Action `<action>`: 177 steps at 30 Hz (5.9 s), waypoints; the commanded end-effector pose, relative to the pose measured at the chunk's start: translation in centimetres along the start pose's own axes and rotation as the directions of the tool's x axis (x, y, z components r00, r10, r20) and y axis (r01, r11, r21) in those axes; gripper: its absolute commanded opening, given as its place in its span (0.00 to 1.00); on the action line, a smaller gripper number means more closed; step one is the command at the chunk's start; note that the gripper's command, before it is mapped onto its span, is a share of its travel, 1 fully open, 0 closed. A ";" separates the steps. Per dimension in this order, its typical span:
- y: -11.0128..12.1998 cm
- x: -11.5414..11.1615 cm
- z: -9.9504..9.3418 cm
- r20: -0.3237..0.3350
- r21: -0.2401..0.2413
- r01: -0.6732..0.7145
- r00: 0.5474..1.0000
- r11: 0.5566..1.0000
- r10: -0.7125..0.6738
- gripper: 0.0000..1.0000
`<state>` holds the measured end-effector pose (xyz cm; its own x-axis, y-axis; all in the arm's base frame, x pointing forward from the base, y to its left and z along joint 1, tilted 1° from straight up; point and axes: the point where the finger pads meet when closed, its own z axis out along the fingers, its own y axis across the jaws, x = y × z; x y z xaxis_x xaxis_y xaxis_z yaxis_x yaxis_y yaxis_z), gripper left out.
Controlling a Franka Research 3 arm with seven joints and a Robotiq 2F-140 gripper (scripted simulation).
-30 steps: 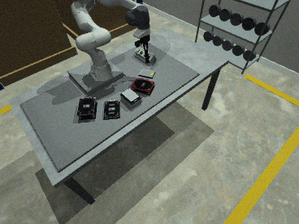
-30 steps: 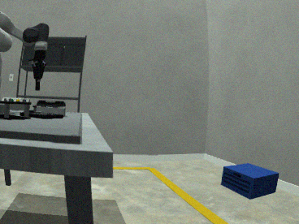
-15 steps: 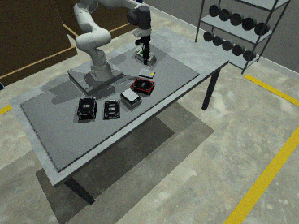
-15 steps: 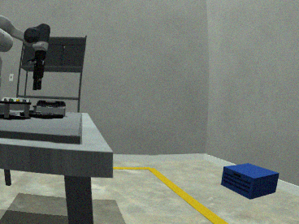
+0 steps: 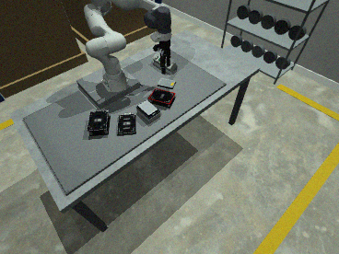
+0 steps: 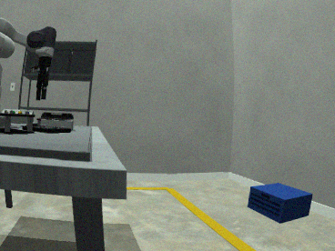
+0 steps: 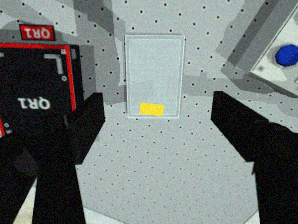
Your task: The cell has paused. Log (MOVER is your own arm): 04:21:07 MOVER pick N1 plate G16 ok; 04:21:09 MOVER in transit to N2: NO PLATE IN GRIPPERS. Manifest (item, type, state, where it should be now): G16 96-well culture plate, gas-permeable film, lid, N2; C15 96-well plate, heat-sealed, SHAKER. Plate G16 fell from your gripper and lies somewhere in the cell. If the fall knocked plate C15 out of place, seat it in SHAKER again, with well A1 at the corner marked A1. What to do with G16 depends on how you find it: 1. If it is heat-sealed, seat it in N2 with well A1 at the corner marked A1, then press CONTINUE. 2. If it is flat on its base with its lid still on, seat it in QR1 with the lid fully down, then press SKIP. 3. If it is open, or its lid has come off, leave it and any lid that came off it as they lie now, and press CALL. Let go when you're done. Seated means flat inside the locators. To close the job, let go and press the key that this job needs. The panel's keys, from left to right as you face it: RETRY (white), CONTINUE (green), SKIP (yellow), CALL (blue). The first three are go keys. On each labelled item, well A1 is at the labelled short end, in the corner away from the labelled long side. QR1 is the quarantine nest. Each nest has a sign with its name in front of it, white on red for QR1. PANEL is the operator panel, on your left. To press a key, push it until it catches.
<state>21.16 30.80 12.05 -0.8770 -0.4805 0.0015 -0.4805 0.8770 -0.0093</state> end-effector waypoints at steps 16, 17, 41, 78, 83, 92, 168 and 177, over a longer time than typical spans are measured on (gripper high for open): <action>0.1 0.1 0.1 -0.003 -0.001 -0.020 1.000 1.000 0.020 0.70; 0.1 0.1 0.2 -0.003 -0.001 -0.020 1.000 1.000 0.020 0.70; 0.1 0.1 5.9 -0.003 -0.001 -0.020 1.000 1.000 0.020 0.70; 0.1 0.1 10.6 -0.003 -0.001 -0.020 1.000 1.000 0.020 0.70; 0.1 0.1 10.6 -0.003 -0.001 -0.020 1.000 1.000 0.020 0.70; 0.1 0.1 10.6 -0.003 -0.001 -0.020 1.000 1.000 0.020 0.70; 0.1 -0.1 10.6 -0.003 -0.001 -0.020 1.000 1.000 0.020 0.70; 0.1 -0.1 10.8 -0.003 -0.001 -0.021 1.000 1.000 0.021 0.70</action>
<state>21.05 30.73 1.29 -0.8885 -0.4587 0.0100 -0.4588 0.8885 -0.0074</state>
